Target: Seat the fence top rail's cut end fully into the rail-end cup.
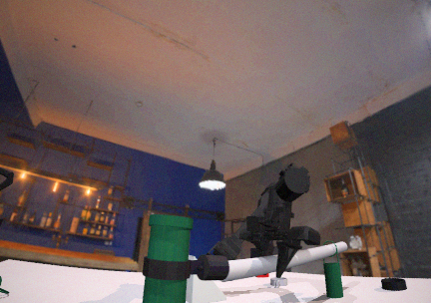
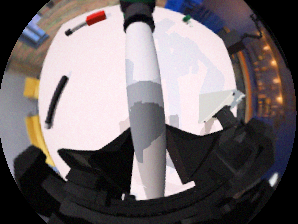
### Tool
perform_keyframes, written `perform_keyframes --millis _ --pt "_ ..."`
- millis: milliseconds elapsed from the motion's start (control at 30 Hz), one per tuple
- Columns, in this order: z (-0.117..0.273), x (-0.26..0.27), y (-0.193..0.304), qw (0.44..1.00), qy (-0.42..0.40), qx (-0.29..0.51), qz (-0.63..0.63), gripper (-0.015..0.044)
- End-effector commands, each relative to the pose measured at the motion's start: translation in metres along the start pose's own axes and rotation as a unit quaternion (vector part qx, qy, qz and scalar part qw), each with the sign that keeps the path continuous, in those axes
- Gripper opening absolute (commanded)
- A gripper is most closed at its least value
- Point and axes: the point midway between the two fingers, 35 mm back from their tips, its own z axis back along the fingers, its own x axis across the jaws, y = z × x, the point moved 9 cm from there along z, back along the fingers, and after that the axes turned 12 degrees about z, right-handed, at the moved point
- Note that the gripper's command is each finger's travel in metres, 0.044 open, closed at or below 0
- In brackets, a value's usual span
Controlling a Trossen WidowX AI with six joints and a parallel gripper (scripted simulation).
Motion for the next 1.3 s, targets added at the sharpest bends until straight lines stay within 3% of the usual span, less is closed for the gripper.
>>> perform_keyframes --millis 0,1267 --pt "0.001 0.0 -0.001 1.0 -0.001 -0.001 -0.001 0.0" --pt "0.007 -0.002 -0.012 1.0 -0.001 -0.001 -0.001 0.0"
